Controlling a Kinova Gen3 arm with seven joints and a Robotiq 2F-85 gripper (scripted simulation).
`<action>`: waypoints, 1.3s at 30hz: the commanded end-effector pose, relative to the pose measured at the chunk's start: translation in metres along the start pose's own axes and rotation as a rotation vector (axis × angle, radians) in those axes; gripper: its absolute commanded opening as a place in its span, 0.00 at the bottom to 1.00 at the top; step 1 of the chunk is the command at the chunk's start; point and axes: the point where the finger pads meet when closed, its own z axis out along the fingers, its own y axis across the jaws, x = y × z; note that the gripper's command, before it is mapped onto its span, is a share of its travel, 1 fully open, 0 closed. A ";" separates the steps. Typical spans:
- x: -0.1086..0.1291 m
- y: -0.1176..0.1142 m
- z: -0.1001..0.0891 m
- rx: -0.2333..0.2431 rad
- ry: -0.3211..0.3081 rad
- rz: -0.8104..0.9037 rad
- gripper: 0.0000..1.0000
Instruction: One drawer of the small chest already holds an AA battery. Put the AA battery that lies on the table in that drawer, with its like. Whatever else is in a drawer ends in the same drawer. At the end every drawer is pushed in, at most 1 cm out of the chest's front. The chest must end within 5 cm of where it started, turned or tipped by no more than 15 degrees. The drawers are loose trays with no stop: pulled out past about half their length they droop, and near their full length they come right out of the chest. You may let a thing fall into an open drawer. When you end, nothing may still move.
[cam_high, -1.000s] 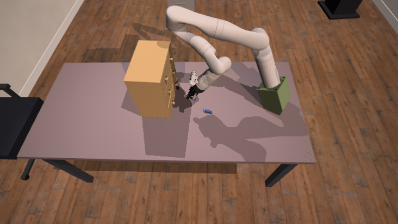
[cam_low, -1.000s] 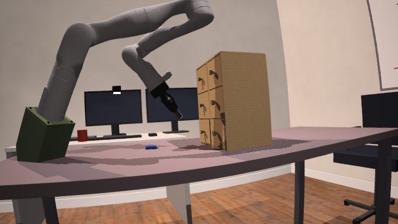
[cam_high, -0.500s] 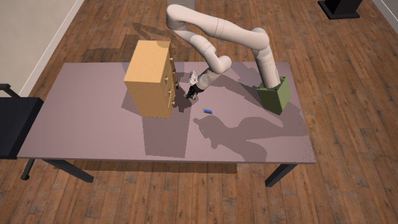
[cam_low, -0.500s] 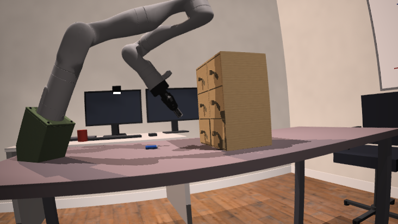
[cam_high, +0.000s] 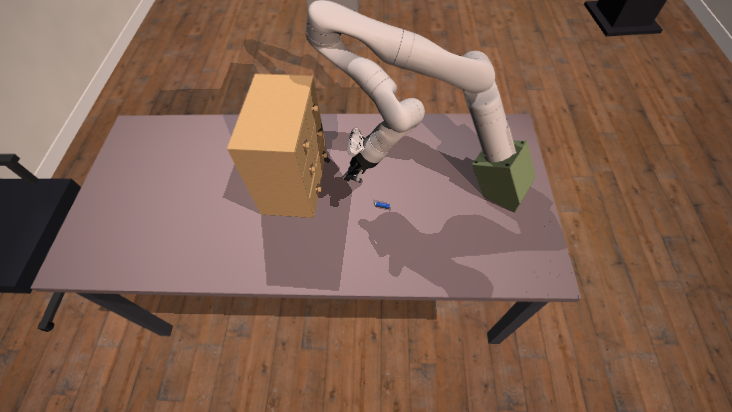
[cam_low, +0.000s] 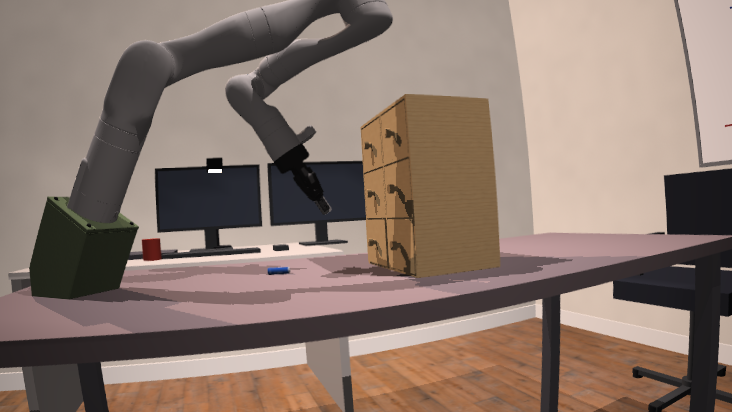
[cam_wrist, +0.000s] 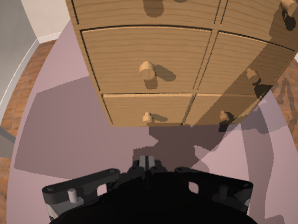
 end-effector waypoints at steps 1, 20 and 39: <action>0.005 0.001 -0.004 -0.002 -0.003 0.007 0.00; 0.001 0.001 -0.035 -0.002 -0.154 0.007 0.00; -0.004 0.001 -0.072 -0.001 -0.333 0.008 0.00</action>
